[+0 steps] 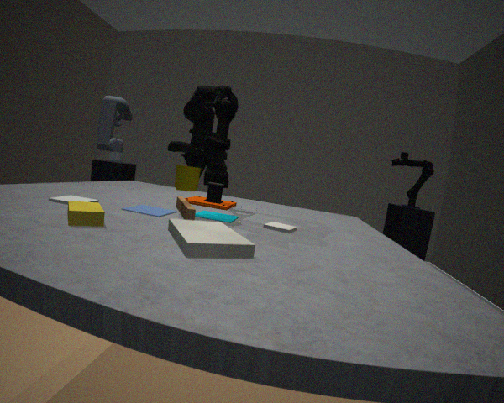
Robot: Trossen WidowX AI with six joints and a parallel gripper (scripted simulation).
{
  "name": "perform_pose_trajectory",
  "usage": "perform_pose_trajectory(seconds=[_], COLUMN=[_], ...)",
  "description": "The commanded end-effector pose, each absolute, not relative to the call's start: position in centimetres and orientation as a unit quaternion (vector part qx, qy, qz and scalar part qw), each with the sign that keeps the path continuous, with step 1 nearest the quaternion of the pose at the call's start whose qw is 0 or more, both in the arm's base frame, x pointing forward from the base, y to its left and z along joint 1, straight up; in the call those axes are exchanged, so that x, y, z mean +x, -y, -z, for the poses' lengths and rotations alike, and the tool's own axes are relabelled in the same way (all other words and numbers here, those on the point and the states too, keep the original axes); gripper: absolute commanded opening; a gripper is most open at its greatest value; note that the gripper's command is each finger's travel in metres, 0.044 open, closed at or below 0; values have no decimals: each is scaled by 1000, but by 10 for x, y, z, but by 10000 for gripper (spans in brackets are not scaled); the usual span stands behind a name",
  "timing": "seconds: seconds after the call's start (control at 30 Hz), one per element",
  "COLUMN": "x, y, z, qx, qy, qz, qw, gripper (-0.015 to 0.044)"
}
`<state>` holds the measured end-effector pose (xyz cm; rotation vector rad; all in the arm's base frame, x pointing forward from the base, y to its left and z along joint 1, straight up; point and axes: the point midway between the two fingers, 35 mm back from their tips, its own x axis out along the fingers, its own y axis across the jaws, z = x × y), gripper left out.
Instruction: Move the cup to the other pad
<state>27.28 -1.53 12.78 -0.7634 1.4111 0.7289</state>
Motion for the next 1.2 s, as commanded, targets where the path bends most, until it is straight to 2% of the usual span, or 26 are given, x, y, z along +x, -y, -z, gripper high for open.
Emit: perform_pose_trajectory(seconds=[0.0, 1.17], x=[267, 238], y=[6, -56], z=[-126, -126], qx=[-330, -328], qy=[-621, -620], qz=[-320, -323], qw=[635, 635], gripper=[0, 0])
